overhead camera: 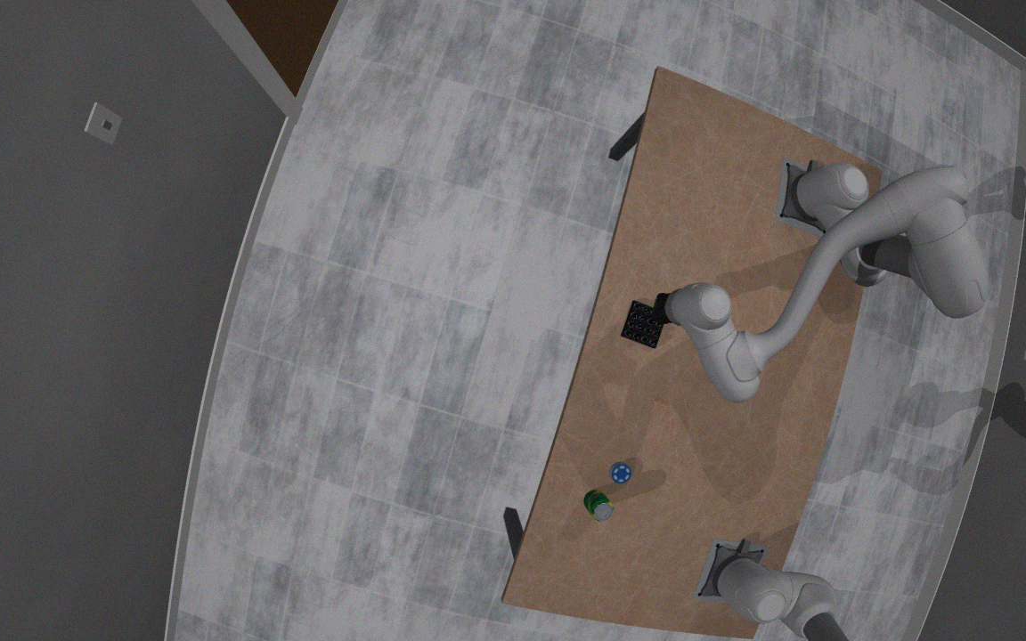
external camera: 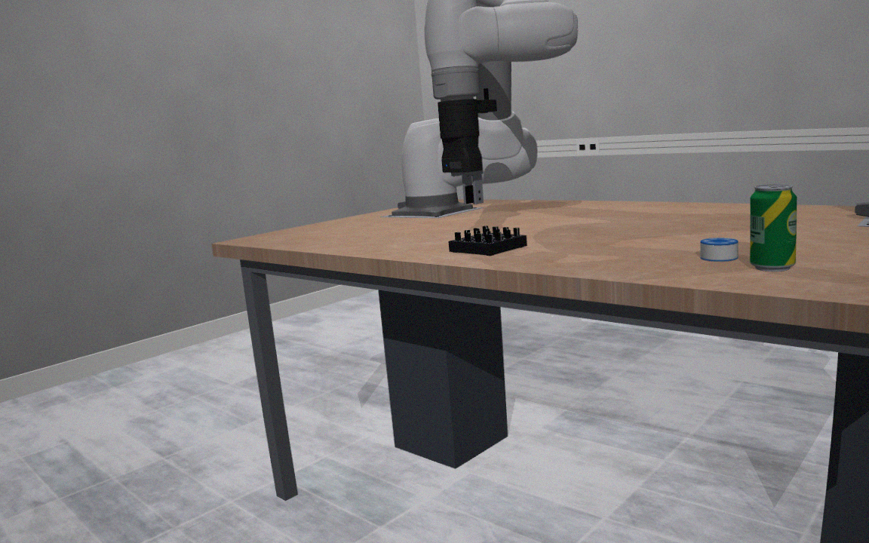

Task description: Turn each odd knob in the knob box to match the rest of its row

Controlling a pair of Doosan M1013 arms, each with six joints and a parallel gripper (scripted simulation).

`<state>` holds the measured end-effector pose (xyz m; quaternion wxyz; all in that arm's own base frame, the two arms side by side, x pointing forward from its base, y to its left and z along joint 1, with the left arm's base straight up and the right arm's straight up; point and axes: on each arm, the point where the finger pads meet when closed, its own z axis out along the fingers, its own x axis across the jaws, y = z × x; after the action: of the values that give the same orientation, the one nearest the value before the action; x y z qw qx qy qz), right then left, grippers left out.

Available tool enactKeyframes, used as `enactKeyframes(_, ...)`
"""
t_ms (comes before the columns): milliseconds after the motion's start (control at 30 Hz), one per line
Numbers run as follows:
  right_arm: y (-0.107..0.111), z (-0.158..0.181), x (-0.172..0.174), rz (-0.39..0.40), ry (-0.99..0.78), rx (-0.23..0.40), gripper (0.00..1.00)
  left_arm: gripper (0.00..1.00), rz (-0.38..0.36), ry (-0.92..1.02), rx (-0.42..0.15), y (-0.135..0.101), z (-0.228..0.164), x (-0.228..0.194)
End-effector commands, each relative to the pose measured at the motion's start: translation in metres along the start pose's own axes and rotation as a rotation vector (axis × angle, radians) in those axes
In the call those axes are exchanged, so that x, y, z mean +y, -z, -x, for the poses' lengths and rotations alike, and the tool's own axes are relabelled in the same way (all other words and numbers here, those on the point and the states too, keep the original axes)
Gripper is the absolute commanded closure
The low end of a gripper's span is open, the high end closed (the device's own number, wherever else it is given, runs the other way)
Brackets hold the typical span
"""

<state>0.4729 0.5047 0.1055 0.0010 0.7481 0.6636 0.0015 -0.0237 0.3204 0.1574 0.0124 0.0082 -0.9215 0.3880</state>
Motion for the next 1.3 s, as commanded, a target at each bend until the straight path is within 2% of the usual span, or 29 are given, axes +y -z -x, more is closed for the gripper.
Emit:
enactKeyframes(0,-0.003,-0.002,-0.004,-0.006,0.005,-0.001,0.54,0.00,0.012,0.011,0.000,0.003,-0.002,0.001)
enactKeyframes(1267,-0.041,-0.001,-0.003,-0.005,0.004,0.001,0.54,0.00,0.012,0.011,0.000,0.003,-0.002,0.001)
